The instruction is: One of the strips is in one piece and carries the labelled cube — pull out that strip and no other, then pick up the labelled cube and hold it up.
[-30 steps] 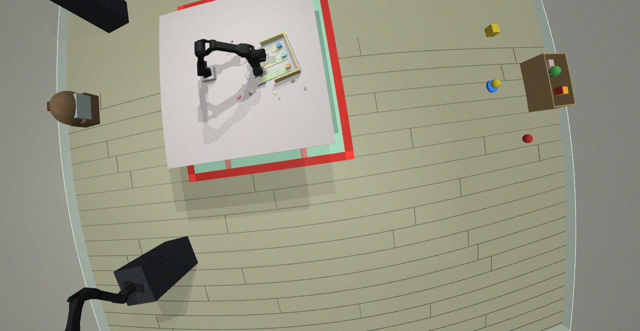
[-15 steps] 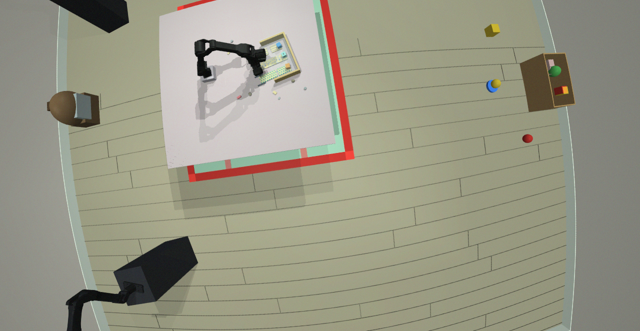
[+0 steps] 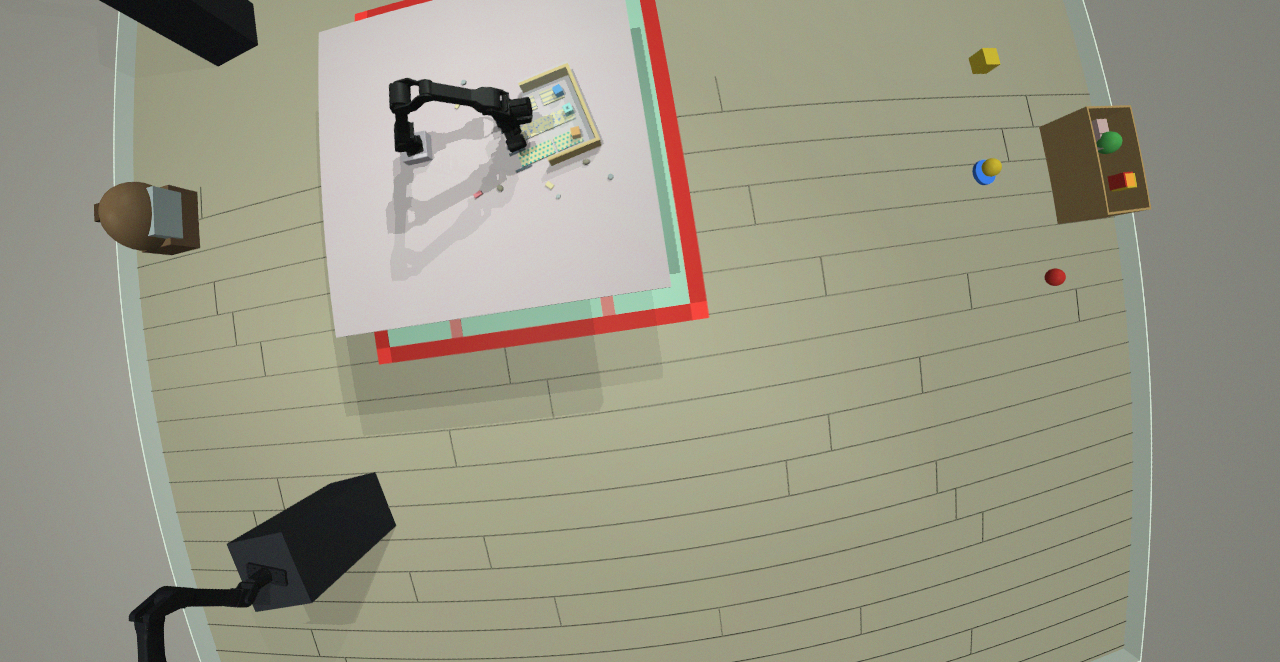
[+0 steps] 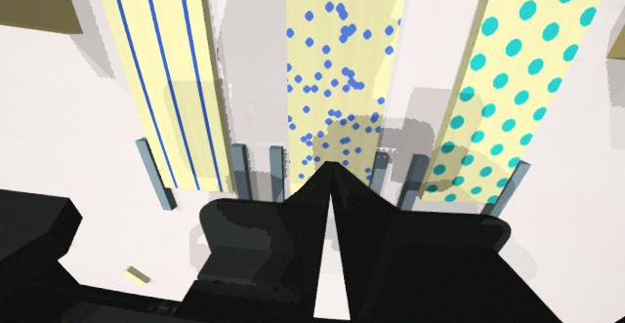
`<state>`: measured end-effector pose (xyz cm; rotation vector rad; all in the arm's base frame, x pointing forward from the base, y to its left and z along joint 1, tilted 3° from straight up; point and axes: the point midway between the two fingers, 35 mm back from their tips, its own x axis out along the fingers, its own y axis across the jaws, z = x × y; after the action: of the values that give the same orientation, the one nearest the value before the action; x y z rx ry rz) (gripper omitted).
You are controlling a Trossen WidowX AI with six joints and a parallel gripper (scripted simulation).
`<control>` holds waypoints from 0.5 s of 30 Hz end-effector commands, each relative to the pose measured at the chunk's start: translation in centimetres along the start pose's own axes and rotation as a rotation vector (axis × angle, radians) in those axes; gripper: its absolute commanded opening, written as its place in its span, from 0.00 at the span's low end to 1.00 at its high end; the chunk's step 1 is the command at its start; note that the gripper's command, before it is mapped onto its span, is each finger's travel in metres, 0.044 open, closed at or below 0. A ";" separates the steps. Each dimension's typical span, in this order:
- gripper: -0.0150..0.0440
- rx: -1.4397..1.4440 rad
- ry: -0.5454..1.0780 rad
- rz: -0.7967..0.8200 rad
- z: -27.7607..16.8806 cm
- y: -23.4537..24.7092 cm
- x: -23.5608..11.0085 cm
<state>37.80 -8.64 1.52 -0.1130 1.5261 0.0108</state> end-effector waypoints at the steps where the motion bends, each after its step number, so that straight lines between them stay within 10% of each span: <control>1: 0.25 -0.003 0.002 0.003 -0.4 0.0 0.2; 15: 0.25 -0.004 0.003 0.003 -2.6 0.0 0.3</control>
<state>36.05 -8.86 1.50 -0.1149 1.5175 0.0092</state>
